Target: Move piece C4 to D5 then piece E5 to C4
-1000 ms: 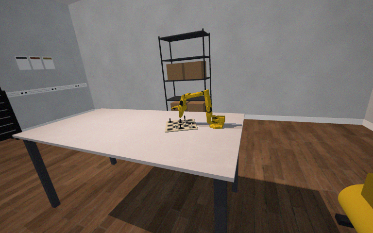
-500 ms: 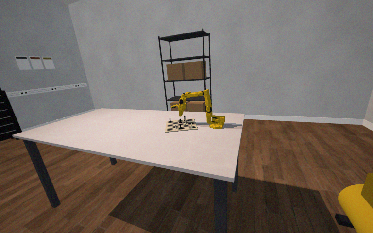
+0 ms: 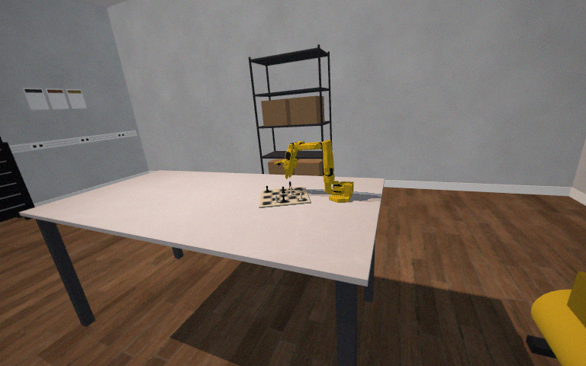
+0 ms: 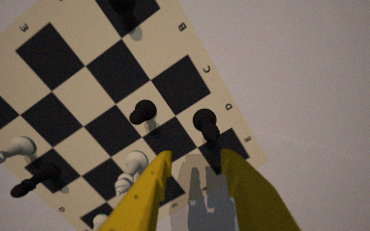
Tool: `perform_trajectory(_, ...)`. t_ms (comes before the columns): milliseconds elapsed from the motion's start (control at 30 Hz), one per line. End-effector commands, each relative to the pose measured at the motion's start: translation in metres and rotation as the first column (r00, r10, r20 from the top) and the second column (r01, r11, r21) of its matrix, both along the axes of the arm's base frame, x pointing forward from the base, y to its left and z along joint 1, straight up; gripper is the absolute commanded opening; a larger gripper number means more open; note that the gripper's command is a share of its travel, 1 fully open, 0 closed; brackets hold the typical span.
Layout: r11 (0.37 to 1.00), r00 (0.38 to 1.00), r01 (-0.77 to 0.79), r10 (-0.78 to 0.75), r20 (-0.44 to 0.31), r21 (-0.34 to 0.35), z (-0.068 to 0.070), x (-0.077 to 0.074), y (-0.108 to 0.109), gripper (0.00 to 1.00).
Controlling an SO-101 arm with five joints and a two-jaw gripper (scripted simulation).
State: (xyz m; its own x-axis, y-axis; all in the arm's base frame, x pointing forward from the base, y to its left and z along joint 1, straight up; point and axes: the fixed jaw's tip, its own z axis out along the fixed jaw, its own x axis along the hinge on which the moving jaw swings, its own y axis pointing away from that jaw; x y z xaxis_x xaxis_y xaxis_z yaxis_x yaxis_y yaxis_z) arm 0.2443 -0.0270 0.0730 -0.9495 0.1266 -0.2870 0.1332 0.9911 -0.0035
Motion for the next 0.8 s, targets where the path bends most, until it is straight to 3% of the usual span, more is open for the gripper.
perform_trajectory(0,0.988,0.988,0.154,-0.154,-0.002,0.000,0.009,-0.017,-0.035,0.20)
perform_trajectory(300,0.849,0.849,0.529,-0.529,-0.006,-0.004,0.025,-0.081,-0.106,0.34)
perform_trajectory(367,0.849,0.849,0.529,-0.529,-0.006,-0.004,0.025,-0.081,-0.106,0.34)
perform_trajectory(567,0.762,0.762,0.647,-0.647,-0.007,-0.006,0.030,-0.109,-0.123,0.39)
perform_trajectory(767,0.748,0.748,0.664,-0.664,-0.007,-0.006,0.031,-0.113,-0.124,0.40)
